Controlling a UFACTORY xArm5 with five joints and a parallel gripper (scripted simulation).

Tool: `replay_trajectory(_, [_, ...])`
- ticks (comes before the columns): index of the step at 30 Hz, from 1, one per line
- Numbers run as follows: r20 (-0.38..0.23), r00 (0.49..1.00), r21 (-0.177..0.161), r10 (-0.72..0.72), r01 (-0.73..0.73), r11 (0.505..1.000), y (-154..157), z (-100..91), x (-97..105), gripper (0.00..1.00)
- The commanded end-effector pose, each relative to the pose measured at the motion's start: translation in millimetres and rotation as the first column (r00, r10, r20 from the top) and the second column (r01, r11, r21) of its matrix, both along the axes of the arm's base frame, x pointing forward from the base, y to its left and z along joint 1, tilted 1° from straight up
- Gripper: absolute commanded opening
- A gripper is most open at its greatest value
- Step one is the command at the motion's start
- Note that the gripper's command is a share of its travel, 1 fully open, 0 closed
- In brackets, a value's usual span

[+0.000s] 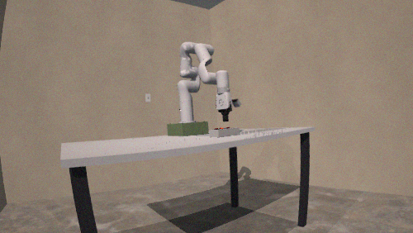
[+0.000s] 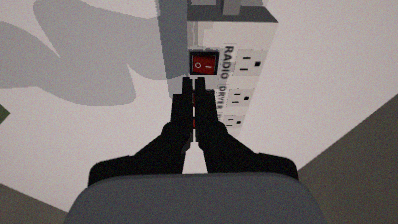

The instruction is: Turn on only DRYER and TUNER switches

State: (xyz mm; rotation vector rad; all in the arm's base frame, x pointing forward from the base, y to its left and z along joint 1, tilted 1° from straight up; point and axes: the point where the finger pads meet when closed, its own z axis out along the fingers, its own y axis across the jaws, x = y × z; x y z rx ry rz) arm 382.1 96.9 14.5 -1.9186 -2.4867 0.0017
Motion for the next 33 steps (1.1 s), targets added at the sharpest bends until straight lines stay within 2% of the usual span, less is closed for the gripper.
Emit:
replay_trajectory(1, [0.003, 1.0, 0.001, 0.0, 0.0, 1.0, 0.3, 1.1, 1.3, 0.0])
replay_trajectory(4, [0.003, 1.0, 0.001, 0.0, 0.0, 1.0, -0.6, 1.2, 1.8, 0.0])
replay_trajectory(7, [0.004, 1.0, 0.001, 0.0, 0.0, 1.0, -31.4, 6.9, 19.0, 0.0])
replay_trajectory(9, [0.004, 1.0, 0.001, 0.0, 0.0, 1.0, -31.4, 6.9, 19.0, 0.0])
replay_trajectory(11, [0.005, 1.0, 0.001, 0.0, 0.0, 1.0, -65.2, 12.8, 33.8, 0.0])
replay_trajectory(13, [0.005, 1.0, 0.0, 0.0, 0.0, 1.0, -83.1, 15.9, 40.1, 0.0])
replay_trajectory(33, [0.005, 1.0, 0.0, 0.0, 0.0, 1.0, -84.1, 16.1, 40.4, 0.0])
